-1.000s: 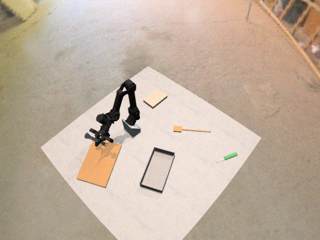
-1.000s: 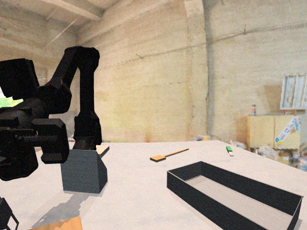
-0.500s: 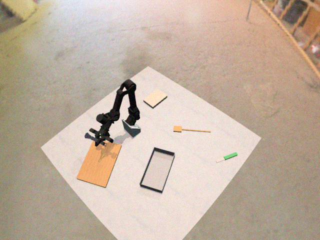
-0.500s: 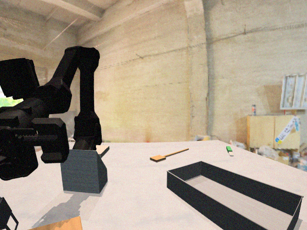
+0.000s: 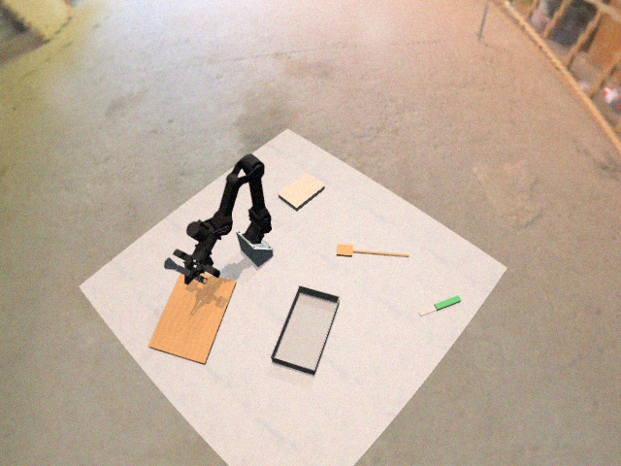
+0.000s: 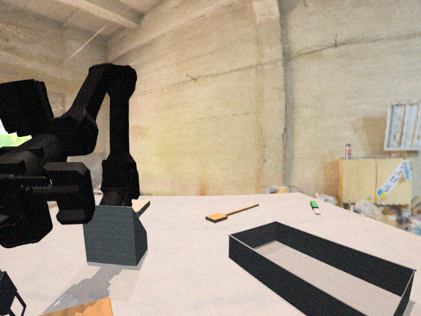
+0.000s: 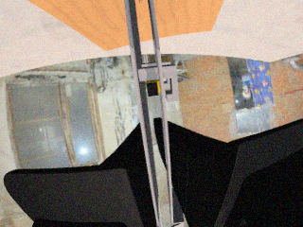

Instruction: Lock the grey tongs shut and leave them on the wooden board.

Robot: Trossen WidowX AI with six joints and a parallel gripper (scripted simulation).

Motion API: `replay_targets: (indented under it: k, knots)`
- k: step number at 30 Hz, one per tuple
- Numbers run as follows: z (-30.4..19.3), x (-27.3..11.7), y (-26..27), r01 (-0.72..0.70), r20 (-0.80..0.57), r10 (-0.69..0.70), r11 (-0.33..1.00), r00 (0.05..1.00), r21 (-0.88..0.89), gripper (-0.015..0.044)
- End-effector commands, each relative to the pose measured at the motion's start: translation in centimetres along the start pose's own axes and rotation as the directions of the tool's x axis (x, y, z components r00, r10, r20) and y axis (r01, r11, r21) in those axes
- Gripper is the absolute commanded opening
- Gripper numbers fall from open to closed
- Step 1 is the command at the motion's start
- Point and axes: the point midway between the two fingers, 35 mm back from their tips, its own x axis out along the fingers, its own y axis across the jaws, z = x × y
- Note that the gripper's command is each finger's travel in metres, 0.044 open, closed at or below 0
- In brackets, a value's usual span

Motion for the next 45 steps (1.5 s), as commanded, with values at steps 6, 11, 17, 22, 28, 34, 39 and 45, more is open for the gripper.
replay_targets:
  k: [6,11,17,22,28,34,39,45]
  knots:
    - [-0.4,1.7,0.5,0.002,0.086,-0.003,1.0,0.996,0.01,-0.015]
    - [-0.4,2.8,0.8,0.003,0.157,-0.005,1.0,0.988,0.015,-0.015]
    - [-0.4,3.9,1.1,0.003,0.243,-0.007,1.0,0.97,0.015,-0.015]
    - [-0.4,4.6,1.2,0.002,0.314,-0.008,1.0,0.949,0.02,-0.015]
    - [-0.4,5.3,1.4,0.001,0.396,-0.01,1.0,0.918,0.023,-0.015]
    - [-0.5,5.8,1.4,0.002,0.476,-0.012,1.0,0.879,0.022,-0.015]
    - [-0.5,6.1,1.4,0.001,0.54,-0.013,1.0,0.841,0.022,-0.015]
    - [-0.6,6.1,1.3,-0.001,0.614,-0.013,1.0,0.789,0.022,-0.015]
